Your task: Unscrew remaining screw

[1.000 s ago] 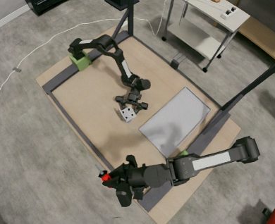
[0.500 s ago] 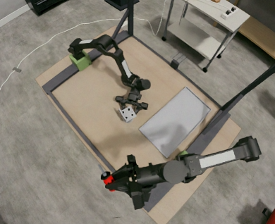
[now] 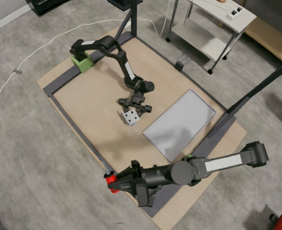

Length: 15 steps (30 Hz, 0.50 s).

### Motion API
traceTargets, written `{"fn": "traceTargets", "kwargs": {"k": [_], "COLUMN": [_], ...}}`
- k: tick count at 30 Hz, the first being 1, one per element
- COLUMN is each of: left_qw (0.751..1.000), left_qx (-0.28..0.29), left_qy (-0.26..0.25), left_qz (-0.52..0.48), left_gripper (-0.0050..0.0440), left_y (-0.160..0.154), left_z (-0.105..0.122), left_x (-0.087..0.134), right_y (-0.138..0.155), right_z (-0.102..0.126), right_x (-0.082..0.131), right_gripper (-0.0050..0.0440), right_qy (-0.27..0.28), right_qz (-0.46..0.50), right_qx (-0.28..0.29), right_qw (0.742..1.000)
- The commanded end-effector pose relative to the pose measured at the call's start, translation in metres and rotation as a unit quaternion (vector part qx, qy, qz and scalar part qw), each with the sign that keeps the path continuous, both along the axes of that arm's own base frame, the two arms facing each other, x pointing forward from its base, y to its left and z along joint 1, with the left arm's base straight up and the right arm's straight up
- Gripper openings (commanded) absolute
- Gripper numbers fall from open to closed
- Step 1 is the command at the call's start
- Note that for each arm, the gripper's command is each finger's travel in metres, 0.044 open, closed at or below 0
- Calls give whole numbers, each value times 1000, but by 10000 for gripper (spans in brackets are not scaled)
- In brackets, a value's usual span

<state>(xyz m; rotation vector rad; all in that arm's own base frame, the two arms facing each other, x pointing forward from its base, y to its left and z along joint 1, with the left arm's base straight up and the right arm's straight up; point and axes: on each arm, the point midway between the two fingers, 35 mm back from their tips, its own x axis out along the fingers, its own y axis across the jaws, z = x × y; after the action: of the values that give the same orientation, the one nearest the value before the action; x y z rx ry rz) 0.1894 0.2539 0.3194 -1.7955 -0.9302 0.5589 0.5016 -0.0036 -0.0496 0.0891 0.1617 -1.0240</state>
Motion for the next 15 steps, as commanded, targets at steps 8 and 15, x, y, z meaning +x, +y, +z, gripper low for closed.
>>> {"fn": "traceTargets", "kwargs": {"k": [8, 15], "left_qw": [996, 981], "left_qx": [69, 132], "left_qy": [60, 138], "left_qz": [-14, -28], "left_gripper": [135, 135], "left_y": [-10, -18], "left_z": [12, 11], "left_x": [8, 17], "right_y": [0, 0], "right_z": [15, 15], "right_x": [7, 7], "right_gripper": [245, 245], "right_qy": [-18, -18], "right_qz": [-2, -2], "right_qx": [5, 5], "right_qw": [1000, 1000]}}
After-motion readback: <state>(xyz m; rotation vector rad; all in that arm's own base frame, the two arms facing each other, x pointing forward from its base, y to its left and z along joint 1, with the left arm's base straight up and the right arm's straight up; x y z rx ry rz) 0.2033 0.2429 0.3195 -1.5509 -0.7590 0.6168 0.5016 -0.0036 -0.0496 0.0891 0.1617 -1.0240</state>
